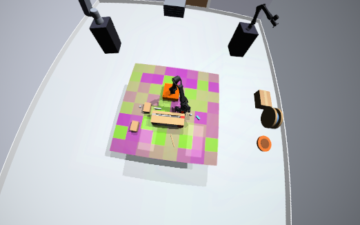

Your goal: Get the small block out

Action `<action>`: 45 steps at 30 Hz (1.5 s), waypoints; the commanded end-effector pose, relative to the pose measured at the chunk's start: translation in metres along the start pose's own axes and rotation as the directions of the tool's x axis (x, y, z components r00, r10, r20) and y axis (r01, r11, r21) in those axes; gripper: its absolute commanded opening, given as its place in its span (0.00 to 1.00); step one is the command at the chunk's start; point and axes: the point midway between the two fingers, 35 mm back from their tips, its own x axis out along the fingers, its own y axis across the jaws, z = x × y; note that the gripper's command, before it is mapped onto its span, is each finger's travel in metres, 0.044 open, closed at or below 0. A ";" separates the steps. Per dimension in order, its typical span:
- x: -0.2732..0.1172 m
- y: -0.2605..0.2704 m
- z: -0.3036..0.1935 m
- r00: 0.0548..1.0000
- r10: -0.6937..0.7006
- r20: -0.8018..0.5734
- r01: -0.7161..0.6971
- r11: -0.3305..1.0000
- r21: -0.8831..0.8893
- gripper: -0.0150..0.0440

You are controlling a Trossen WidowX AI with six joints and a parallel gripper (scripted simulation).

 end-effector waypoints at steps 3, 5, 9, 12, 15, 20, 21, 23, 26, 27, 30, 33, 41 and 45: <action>-0.015 -0.002 -0.011 1.000 -0.005 -0.003 0.005 1.000 0.029 0.25; -0.025 -0.002 -0.015 1.000 -0.004 -0.002 0.004 1.000 0.015 0.25; -0.044 -0.002 -0.022 1.000 -0.002 -0.001 0.002 1.000 -0.011 0.25; -0.056 -0.001 -0.025 1.000 -0.001 0.000 0.001 1.000 -0.027 0.25; -0.057 -0.001 -0.025 1.000 -0.001 0.000 0.001 1.000 -0.028 0.25; -0.066 0.001 -0.028 1.000 -0.022 0.000 0.021 0.998 -0.067 0.25; -0.070 0.001 -0.030 1.000 -0.030 0.000 0.030 0.996 -0.083 0.25; -0.078 0.003 -0.032 0.999 -0.047 -0.001 0.046 0.992 -0.116 0.25; -0.089 0.006 -0.034 0.997 -0.072 -0.003 0.071 0.984 -0.164 0.25; -0.093 0.007 -0.035 0.997 -0.081 -0.004 0.079 0.980 -0.181 0.25; -0.105 0.010 -0.037 0.994 -0.106 -0.007 0.101 0.968 -0.230 0.25; -0.116 0.013 -0.039 0.991 -0.131 -0.012 0.122 0.953 -0.279 0.25; -0.147 0.023 -0.039 0.980 -0.196 -0.028 0.168 0.897 -0.409 0.25; -0.160 0.027 -0.038 0.974 -0.223 -0.036 0.181 0.868 -0.462 0.25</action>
